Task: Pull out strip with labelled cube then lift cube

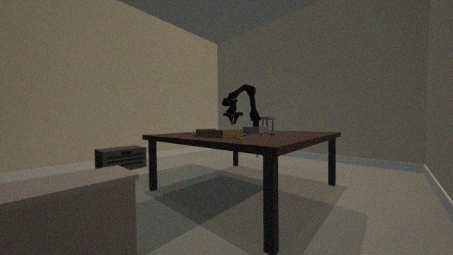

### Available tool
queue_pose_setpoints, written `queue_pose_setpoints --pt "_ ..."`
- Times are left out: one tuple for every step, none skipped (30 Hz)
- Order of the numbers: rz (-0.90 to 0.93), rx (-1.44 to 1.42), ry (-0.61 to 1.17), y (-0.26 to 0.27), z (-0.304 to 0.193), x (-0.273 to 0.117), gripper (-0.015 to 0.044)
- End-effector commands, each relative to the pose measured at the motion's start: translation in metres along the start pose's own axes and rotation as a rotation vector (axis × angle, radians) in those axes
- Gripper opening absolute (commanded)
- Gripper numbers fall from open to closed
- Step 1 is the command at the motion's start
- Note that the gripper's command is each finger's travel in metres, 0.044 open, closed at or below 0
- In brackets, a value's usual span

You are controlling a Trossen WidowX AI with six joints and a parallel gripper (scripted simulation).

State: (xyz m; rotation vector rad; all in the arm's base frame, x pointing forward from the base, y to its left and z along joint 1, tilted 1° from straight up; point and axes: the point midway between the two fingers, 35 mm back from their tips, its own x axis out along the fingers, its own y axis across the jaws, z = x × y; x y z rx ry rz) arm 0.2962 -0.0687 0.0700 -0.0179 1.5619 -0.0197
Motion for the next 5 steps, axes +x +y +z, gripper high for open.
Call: queue_pose_setpoints --pt "0.001 0.005 0.000 0.0002 -0.0001 -0.0004 0.0000" --pt "0.001 0.005 0.000 0.0002 -0.0001 -0.0004 0.0000" --pt "0.001 0.005 0.000 0.0002 -0.0001 -0.0004 0.0000" --pt "0.001 0.005 0.000 0.0002 -0.0001 -0.0004 0.0000" --pt "0.001 0.005 0.000 0.0002 -0.0001 -0.0004 0.0000"
